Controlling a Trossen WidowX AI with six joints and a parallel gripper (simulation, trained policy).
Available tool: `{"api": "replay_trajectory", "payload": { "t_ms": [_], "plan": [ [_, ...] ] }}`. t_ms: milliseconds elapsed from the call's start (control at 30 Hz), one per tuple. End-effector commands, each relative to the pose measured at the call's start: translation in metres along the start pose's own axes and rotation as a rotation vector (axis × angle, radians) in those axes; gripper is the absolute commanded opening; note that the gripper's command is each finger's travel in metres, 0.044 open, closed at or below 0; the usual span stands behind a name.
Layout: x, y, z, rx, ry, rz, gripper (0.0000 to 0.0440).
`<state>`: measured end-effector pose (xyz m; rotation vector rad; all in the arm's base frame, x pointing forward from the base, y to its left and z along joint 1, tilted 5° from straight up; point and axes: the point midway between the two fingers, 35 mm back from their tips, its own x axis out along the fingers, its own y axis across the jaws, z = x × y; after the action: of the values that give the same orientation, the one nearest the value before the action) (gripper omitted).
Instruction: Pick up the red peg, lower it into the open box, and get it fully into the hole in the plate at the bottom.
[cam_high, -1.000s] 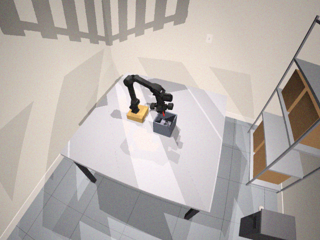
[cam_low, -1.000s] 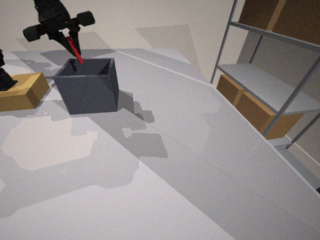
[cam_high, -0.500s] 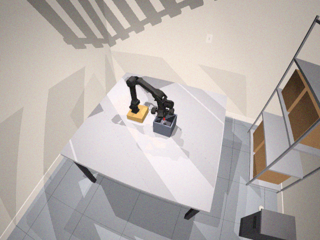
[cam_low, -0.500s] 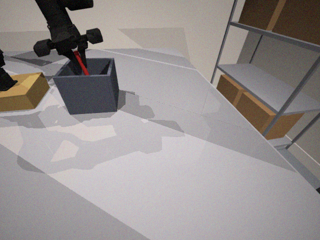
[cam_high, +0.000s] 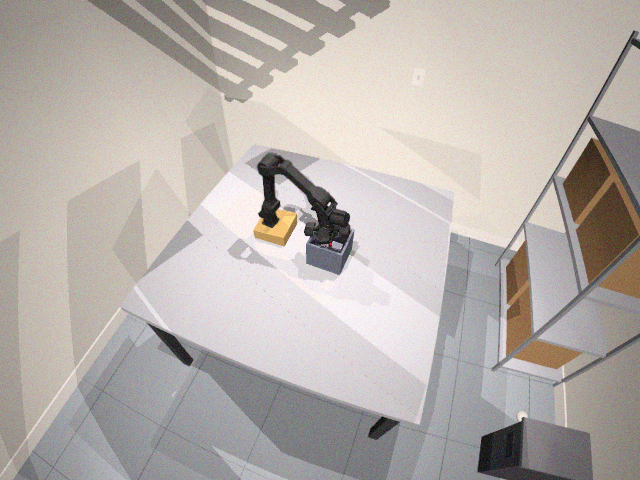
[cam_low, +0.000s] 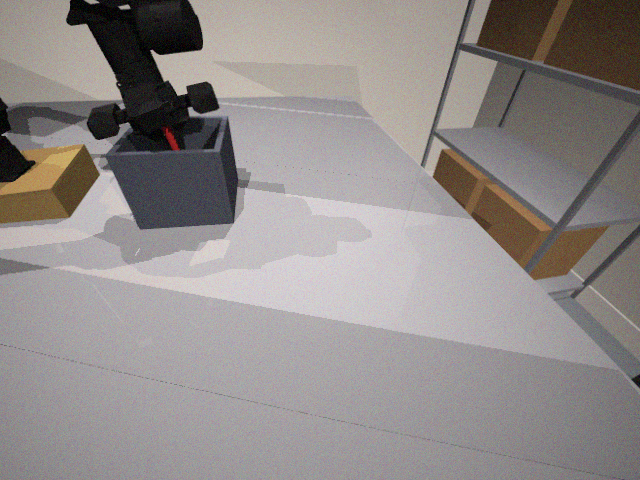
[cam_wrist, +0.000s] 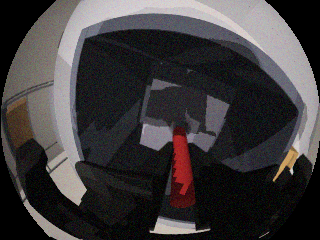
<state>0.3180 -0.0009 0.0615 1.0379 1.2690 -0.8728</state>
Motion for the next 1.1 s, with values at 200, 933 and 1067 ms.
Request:
{"api": "replay_trajectory", "payload": {
  "t_ms": [200,933,1067],
  "plan": [
    [0.018,-0.001,0.004,-0.033,-0.006,-0.033,0.0045],
    [0.015,-0.003,-0.027,0.017,0.173,-0.091,0.0092],
    [0.012,-0.005,-0.033,0.025,0.192,-0.108,0.0077]
  ]
}}
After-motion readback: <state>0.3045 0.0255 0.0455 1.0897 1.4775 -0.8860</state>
